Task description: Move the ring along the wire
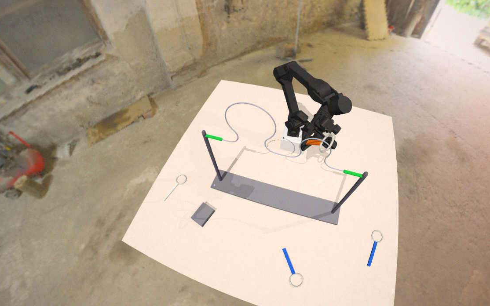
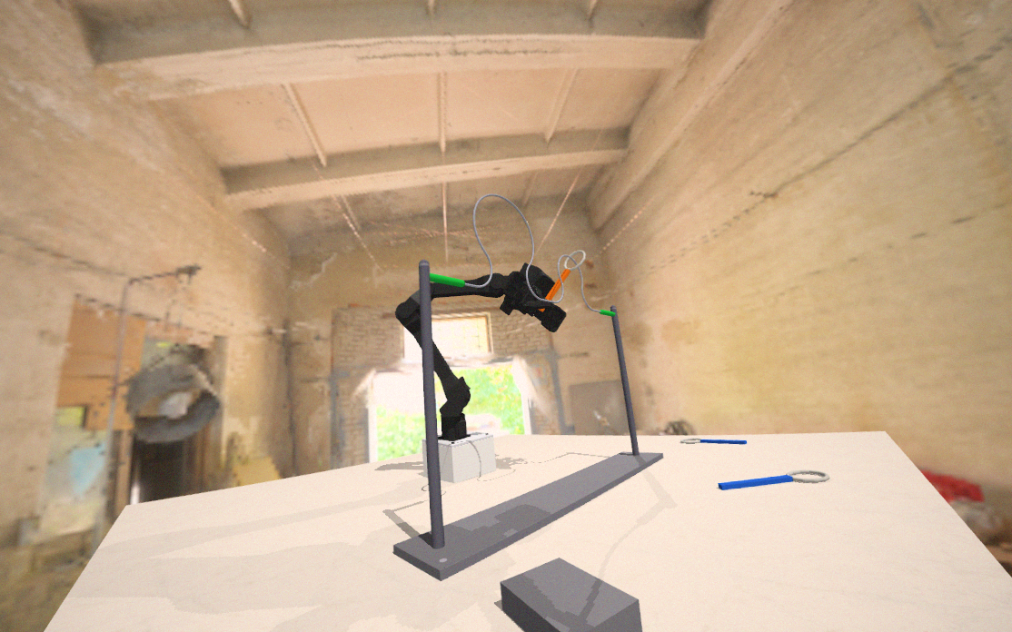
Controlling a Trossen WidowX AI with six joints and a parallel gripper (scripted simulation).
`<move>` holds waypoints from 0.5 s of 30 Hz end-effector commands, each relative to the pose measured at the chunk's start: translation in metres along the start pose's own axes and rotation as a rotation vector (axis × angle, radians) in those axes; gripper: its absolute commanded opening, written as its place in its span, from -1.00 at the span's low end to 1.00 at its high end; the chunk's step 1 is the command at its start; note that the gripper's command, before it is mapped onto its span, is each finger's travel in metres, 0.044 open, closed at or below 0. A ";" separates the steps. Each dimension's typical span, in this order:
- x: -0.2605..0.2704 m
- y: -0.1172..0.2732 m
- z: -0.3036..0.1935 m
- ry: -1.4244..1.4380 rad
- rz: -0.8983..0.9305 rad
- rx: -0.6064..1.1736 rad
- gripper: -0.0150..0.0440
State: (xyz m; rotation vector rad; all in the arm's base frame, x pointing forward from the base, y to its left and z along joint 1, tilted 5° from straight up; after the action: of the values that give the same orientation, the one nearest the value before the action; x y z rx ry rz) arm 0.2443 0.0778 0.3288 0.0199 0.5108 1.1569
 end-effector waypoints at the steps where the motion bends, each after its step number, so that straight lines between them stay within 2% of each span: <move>1: -0.006 0.000 0.000 0.074 -0.044 -0.019 -1.00; 15: -0.019 -0.001 0.004 0.317 -0.169 -0.075 -1.00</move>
State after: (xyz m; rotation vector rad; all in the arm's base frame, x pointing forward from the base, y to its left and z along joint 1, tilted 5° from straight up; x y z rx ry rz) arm 0.2434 0.0659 0.3367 -0.2229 0.7018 1.0475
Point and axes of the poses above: the point midway between the two fingers, 35 mm back from their tips, its own y axis back along the fingers, its own x axis across the jaws, z = x × y, the point moved 3 cm from there along y, back along the fingers, and after that the axes turned 11 degrees about -y, right-handed, at the moved point
